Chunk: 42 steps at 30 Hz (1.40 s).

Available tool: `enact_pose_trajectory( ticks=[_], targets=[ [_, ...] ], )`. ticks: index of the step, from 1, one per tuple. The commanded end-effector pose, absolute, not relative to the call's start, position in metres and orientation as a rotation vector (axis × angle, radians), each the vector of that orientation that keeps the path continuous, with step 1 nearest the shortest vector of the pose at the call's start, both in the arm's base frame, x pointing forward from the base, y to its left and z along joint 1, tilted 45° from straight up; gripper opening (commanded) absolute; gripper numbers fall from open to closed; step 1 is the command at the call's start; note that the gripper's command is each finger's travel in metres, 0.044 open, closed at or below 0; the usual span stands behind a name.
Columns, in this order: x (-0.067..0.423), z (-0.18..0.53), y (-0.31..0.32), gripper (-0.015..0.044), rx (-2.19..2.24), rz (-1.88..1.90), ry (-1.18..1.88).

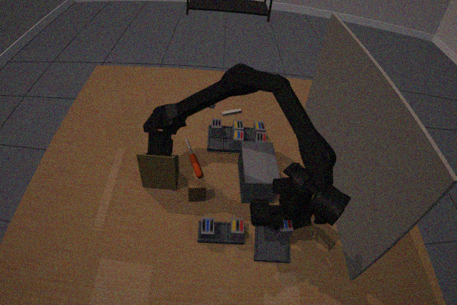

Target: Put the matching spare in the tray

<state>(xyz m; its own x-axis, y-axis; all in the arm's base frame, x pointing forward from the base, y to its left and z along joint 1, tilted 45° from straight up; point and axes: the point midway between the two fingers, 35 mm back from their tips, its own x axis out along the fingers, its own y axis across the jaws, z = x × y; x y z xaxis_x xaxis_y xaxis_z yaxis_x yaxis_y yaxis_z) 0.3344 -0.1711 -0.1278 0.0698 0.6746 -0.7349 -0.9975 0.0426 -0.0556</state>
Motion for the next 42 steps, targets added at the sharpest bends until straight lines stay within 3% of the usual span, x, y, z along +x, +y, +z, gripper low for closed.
enact_pose_trajectory(
  ticks=[1,42],
  targets=[
    [0.333,-0.132,-0.167,0.0000,-0.656,1.410,0.614],
    [0.332,-0.158,-0.139,0.0000,-0.654,1.411,0.610]
  ],
)
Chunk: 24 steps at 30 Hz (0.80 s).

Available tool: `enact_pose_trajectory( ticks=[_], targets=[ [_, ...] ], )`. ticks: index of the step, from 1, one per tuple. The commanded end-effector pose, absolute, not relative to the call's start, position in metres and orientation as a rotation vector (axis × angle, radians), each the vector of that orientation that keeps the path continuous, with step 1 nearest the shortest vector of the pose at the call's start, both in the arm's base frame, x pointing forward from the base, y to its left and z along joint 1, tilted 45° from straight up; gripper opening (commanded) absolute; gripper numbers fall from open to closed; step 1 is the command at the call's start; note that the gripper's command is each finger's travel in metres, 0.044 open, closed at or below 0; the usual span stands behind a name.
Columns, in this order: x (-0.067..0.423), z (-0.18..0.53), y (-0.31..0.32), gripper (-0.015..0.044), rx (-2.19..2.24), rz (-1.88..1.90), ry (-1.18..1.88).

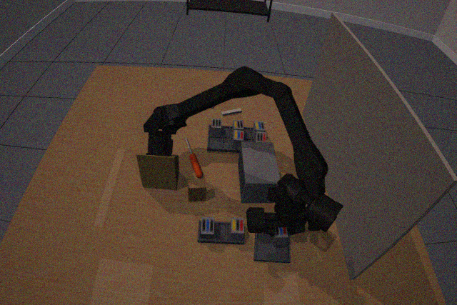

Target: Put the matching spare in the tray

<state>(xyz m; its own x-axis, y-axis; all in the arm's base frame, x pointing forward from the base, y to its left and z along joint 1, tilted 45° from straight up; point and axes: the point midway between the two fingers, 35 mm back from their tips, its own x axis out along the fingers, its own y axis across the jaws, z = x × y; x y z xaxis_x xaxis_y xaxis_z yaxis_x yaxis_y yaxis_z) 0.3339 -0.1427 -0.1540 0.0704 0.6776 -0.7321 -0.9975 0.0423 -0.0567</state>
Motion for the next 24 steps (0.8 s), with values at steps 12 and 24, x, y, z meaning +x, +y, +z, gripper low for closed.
enact_pose_trajectory(
  ticks=[12,24],
  targets=[
    [0.331,-0.164,-0.130,0.0000,-0.653,1.412,0.608],
    [0.330,-0.170,-0.124,0.0000,-0.652,1.412,0.607]
  ],
)
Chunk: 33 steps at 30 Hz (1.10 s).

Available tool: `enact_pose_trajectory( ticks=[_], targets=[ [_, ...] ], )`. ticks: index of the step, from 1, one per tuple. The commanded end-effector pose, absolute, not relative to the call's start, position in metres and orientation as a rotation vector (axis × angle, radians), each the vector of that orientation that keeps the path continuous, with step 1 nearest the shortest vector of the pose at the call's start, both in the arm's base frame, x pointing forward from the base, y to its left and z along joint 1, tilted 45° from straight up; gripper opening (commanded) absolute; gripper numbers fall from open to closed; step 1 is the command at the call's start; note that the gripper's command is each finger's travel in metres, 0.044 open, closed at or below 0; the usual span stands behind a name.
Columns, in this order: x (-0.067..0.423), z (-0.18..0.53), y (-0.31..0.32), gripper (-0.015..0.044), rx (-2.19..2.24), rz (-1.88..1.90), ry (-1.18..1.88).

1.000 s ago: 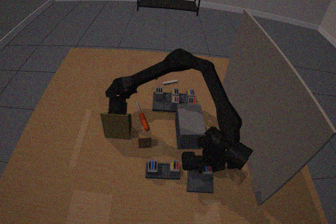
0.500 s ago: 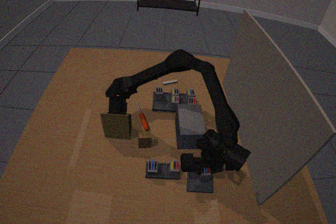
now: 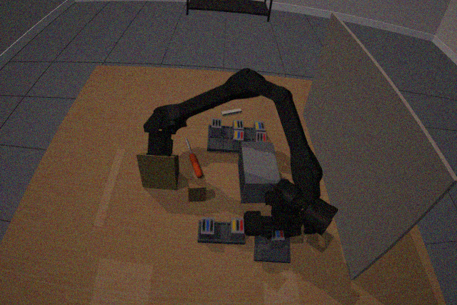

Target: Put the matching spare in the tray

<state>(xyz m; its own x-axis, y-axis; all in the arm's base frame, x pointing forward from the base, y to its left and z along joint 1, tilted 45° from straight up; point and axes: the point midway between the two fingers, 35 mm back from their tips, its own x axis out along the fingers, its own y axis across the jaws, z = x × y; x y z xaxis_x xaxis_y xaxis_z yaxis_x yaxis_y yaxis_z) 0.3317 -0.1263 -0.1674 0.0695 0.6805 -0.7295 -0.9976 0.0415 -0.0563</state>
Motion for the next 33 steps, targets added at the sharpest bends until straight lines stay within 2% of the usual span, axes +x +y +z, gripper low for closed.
enact_pose_trajectory(
  ticks=[1,17,25,33],
  targets=[
    [0.332,-0.167,-0.126,0.0026,-0.663,1.413,0.607],
    [0.332,-0.167,-0.126,0.0440,-0.663,1.413,0.607],
    [0.323,-0.092,-0.198,0.0440,-0.655,1.412,0.613],
    [0.323,-0.094,-0.204,0.0440,-0.659,1.383,0.616]
  ],
)
